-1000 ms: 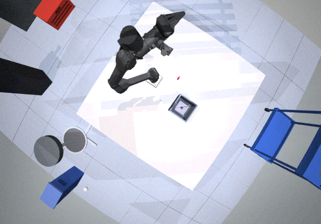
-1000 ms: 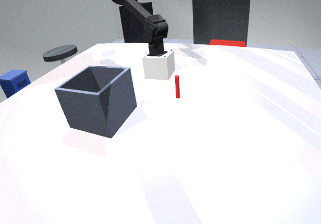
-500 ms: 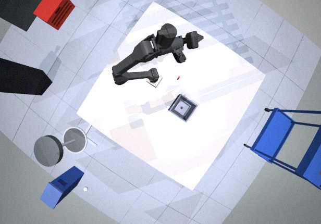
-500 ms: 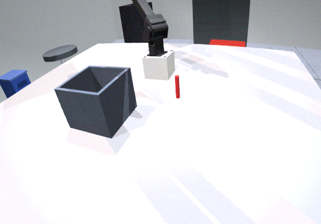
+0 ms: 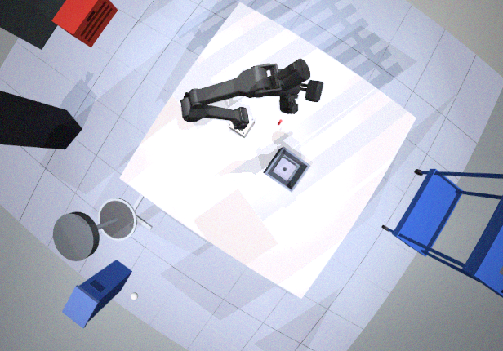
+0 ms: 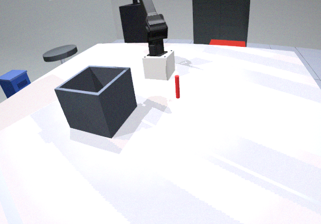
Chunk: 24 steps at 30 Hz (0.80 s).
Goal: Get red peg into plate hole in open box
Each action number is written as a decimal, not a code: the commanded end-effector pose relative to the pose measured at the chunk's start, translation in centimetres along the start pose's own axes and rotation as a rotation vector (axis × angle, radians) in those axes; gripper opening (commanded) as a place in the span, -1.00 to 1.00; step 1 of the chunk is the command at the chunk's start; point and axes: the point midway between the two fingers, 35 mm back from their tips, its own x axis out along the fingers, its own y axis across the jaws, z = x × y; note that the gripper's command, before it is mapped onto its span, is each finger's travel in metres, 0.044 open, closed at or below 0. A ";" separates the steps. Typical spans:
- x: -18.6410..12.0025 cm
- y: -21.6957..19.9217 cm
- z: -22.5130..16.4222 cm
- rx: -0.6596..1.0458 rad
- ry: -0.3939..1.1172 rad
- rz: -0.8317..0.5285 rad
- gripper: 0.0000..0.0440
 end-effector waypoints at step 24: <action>7.6 -8.9 10.5 0.202 -0.358 -0.460 1.00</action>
